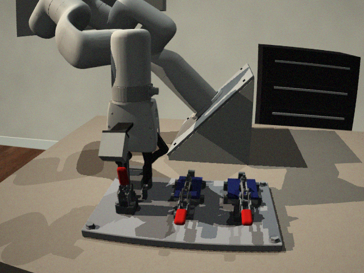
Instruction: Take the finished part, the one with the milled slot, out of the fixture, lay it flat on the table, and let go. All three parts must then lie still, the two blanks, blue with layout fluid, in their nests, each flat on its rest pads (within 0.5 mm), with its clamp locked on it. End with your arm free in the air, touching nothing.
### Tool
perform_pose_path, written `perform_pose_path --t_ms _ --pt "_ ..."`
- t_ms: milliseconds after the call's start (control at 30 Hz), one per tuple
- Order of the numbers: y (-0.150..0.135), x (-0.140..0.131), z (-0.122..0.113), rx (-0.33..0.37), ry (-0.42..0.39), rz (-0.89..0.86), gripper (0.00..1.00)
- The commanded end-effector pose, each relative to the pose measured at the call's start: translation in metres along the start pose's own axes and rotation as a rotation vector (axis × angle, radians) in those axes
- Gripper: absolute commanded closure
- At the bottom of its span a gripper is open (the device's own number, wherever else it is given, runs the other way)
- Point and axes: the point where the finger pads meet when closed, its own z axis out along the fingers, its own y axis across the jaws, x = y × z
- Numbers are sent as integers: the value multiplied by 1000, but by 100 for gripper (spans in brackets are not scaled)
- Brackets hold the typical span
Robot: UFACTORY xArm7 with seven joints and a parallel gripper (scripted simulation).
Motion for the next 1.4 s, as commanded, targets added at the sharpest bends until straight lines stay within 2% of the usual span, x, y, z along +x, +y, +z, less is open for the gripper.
perform_pose_path --t_ms 0,1367 --pt "0 1 -7 1 4 0 100" --pt "0 0 -27 1 4 0 100"
